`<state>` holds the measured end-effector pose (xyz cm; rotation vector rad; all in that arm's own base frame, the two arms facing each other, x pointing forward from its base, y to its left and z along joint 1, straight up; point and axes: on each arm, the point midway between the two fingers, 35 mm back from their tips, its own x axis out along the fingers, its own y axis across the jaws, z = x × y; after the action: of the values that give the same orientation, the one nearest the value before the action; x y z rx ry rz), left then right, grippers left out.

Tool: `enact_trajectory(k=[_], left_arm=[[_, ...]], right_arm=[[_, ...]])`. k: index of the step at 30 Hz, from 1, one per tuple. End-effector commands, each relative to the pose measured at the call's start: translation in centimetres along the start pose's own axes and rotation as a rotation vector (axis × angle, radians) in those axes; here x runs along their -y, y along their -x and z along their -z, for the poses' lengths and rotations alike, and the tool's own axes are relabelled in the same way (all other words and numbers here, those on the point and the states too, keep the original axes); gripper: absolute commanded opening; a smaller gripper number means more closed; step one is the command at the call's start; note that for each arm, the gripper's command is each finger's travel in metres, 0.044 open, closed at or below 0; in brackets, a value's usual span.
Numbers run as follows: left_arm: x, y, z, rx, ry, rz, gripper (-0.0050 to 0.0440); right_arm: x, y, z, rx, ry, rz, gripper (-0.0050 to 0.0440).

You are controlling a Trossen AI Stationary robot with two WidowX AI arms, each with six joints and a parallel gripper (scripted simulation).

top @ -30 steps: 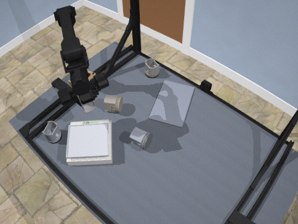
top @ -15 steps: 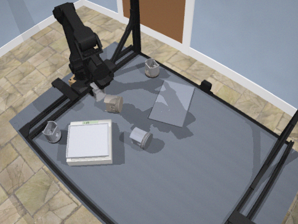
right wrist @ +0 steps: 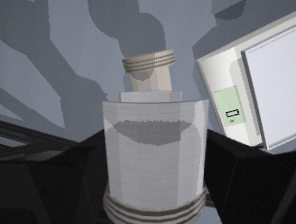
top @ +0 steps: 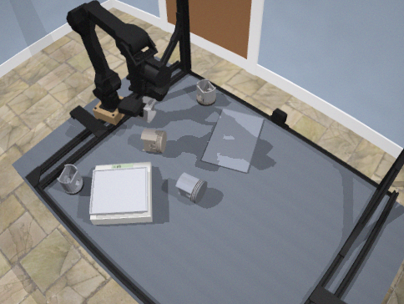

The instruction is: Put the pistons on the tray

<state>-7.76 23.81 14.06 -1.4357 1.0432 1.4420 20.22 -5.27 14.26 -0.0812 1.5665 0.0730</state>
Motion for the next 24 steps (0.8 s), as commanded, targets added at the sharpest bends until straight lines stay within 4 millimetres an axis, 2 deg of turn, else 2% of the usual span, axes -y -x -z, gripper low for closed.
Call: enact_trajectory(k=[1,9,11,24], left_arm=[[0.0,0.0,0.0,-0.002,-0.003,0.003,0.0440],[0.0,0.0,0.0,-0.002,-0.003,0.003,0.0440],[0.0,0.0,0.0,-0.002,-0.003,0.003,0.0440],[0.0,0.0,0.0,-0.002,-0.003,0.003,0.0440]], right_arm=[[-1.9,0.1,-0.1,0.003,0.103,0.003,0.0158],[-5.8,0.1,-0.9,0.001,0.303,0.002,0.0158],[-5.8,0.1,-0.9,0.001,0.303,0.002,0.0158],[-12.2,0.2,-2.0,0.001,0.303,0.002,0.0158]])
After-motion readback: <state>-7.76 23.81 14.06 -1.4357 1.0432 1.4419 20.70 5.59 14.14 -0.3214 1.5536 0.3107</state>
